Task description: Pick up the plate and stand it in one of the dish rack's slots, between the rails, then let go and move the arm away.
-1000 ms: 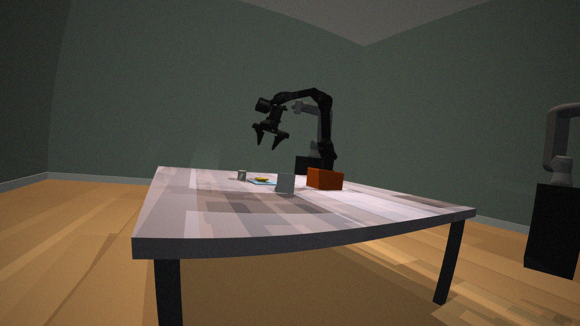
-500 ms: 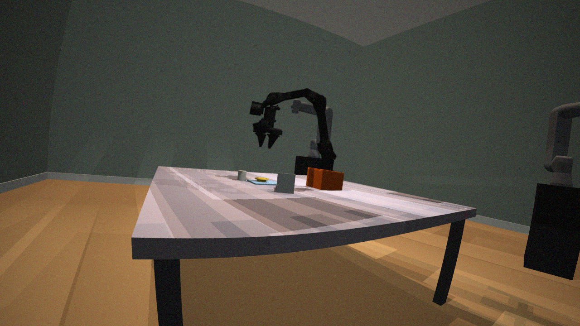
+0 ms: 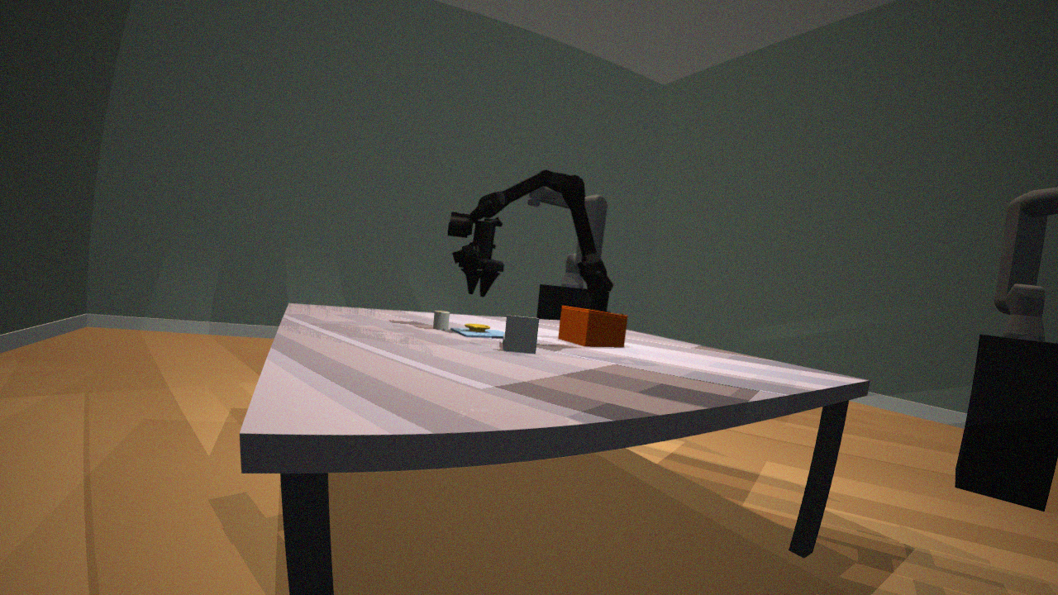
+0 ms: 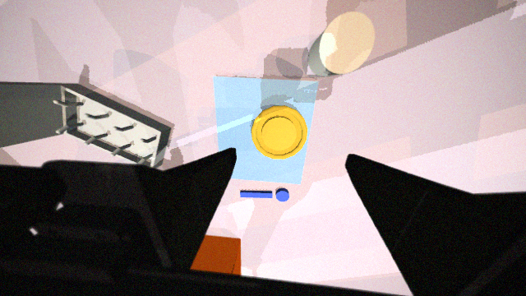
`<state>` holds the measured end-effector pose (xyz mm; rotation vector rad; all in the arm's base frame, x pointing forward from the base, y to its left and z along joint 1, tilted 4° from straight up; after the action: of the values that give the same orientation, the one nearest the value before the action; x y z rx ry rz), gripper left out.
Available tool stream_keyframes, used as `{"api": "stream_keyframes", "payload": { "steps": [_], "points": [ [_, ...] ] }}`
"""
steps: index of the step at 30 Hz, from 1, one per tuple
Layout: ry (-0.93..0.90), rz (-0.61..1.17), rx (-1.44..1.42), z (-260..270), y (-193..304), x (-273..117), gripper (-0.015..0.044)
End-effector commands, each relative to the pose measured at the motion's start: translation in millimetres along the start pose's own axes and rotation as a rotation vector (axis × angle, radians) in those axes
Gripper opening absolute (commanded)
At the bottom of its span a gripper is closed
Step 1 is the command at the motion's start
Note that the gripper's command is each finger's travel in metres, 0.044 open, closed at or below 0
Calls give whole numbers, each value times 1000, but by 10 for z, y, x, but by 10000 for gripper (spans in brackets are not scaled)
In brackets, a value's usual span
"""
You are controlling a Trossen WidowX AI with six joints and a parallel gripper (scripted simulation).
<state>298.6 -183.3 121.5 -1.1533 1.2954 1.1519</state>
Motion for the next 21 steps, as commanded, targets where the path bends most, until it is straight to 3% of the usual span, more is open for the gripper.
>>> {"api": "stream_keyframes", "payload": {
  "steps": [1,21],
  "points": [
    [-14,23,1,38,78,381,400],
    [-14,23,1,35,73,584,400]
  ]
}}
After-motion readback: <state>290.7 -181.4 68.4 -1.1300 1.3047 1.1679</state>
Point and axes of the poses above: the point midway between the two fingers, 35 mm back from their tips, its own x axis out along the fingers, its own z axis across the jaws, y = z × x, the point moved 9 cm from there along -x, back along the fingers, and after that the axes turned 4 degrees about -x, right-handed, at the moved point
